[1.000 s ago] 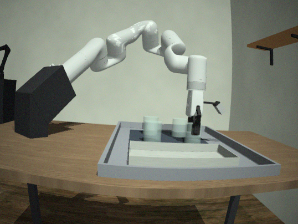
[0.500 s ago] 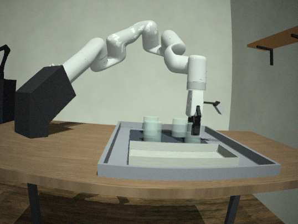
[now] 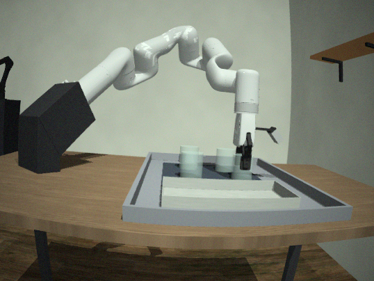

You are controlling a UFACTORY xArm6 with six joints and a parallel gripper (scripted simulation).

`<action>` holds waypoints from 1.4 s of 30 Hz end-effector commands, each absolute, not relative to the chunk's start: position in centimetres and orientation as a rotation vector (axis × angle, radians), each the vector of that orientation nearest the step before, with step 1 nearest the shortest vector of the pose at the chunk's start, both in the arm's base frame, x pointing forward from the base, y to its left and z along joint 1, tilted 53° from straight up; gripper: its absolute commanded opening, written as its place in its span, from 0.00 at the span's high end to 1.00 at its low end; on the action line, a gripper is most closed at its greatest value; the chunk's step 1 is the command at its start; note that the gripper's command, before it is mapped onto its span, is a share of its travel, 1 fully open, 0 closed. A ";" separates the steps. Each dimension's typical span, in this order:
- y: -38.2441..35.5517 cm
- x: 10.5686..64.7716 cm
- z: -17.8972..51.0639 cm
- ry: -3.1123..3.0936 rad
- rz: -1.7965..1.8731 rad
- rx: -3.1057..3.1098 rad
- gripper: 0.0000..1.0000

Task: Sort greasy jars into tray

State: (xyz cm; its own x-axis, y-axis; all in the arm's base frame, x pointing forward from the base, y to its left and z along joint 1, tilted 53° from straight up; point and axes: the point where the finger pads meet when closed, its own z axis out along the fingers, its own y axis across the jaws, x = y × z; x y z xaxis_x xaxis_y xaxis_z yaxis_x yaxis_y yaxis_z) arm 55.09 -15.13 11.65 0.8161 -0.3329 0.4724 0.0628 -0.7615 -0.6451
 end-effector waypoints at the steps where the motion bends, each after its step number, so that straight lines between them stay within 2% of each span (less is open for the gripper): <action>1: -15.3 55.1 11.8 0.198 -0.769 -2.324 0.15; 26: -15.3 55.1 11.8 0.198 -0.769 -2.324 0.18; 27: -15.3 55.1 11.8 0.198 -0.769 -2.324 0.21; 42: -15.3 55.1 11.8 0.198 -0.769 -2.324 0.21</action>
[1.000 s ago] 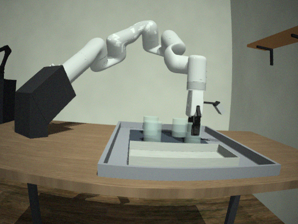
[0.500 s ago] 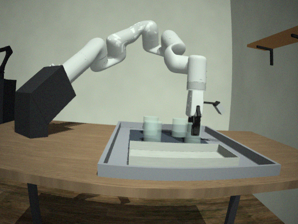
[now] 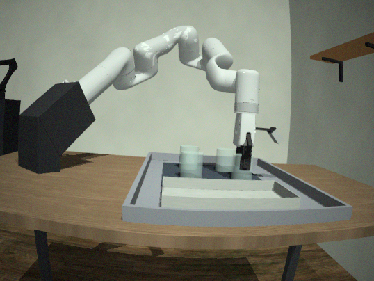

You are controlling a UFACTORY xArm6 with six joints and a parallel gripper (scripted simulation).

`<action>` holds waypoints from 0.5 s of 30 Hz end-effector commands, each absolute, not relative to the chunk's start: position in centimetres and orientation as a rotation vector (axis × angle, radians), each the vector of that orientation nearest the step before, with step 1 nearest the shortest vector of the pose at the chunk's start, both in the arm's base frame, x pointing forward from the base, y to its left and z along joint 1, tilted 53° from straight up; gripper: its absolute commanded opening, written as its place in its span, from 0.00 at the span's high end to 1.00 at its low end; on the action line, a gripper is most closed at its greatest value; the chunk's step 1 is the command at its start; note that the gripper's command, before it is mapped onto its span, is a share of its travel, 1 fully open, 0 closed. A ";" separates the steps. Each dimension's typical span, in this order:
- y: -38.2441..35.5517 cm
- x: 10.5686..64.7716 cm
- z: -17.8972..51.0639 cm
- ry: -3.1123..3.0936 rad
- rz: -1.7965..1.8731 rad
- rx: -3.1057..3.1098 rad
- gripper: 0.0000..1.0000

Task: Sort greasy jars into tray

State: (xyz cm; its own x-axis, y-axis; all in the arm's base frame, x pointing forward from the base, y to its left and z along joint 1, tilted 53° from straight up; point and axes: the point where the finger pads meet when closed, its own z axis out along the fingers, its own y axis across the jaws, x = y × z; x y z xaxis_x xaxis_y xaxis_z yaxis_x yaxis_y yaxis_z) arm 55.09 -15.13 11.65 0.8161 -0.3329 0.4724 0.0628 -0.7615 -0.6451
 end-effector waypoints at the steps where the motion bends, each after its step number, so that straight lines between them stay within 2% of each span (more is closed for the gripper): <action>1: -15.3 55.1 11.8 0.198 -0.769 -2.324 0.21; 2: -15.3 55.1 11.8 0.198 -0.769 -2.324 0.24; 15: -15.3 55.1 11.8 0.198 -0.769 -2.324 0.24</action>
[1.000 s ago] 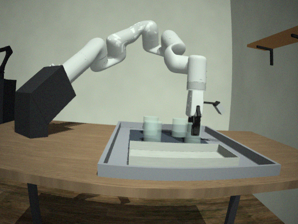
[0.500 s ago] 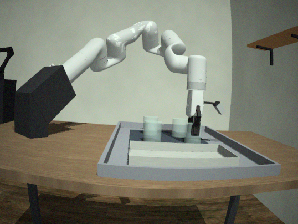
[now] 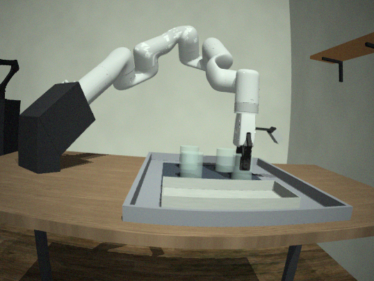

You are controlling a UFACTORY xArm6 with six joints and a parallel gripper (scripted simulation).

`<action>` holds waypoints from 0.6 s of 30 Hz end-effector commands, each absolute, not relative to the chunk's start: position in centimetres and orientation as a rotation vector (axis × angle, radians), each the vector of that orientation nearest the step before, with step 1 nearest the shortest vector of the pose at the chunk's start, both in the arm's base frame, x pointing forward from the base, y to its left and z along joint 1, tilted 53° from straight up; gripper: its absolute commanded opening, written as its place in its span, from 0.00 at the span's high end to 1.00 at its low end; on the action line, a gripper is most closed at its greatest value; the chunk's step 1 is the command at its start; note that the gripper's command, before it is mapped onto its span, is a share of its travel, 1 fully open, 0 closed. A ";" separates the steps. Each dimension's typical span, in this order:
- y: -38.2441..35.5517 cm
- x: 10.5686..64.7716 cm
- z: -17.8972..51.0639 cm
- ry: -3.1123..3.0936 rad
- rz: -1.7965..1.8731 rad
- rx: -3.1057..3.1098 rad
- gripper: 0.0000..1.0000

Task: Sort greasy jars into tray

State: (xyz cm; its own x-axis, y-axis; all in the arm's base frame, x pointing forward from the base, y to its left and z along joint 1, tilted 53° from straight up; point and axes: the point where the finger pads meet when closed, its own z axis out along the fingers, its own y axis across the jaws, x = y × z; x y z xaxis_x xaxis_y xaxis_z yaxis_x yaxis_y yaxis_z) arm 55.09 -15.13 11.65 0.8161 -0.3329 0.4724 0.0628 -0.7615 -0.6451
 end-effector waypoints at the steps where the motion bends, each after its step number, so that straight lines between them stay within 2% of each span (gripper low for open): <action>1: -15.3 55.1 11.8 0.198 -0.769 -2.324 0.24; 4: -15.3 55.1 11.8 0.198 -0.769 -2.324 0.27; 18: -15.3 55.1 11.8 0.198 -0.769 -2.324 0.27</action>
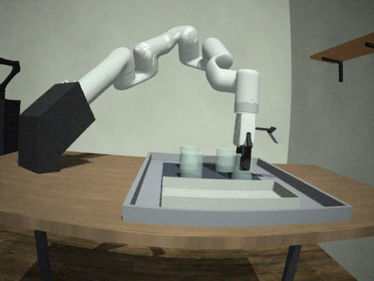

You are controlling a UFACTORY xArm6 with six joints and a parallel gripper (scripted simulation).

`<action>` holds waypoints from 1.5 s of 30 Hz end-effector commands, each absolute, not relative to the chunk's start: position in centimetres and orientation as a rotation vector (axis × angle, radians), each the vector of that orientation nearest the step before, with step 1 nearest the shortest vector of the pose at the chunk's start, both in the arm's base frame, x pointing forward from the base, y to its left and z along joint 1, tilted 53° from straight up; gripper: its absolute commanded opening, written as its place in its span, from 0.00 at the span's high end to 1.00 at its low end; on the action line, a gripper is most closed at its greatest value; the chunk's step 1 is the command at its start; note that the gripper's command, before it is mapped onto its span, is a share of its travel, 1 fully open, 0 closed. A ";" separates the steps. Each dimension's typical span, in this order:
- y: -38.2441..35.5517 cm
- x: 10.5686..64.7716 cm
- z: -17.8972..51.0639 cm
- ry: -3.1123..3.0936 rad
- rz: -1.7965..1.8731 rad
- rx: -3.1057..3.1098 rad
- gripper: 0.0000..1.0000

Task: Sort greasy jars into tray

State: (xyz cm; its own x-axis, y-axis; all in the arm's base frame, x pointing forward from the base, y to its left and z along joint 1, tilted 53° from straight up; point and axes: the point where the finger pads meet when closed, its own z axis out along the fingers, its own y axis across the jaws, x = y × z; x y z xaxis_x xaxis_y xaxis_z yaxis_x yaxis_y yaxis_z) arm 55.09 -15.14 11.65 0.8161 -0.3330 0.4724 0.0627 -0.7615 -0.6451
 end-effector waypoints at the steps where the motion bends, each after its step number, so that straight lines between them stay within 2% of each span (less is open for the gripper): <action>1: -15.3 55.1 11.8 0.198 -0.769 -2.324 0.27; 3: -15.3 55.1 11.8 0.198 -0.769 -2.324 0.30; 19: -15.3 55.1 11.8 0.198 -0.769 -2.324 0.30; 20: -15.3 55.1 11.8 0.198 -0.769 -2.324 0.33; 36: -15.3 55.1 11.8 0.198 -0.769 -2.324 0.33; 37: -15.3 55.1 11.8 0.198 -0.769 -2.324 1.00; 45: -15.3 55.1 11.8 0.198 -0.769 -2.324 1.00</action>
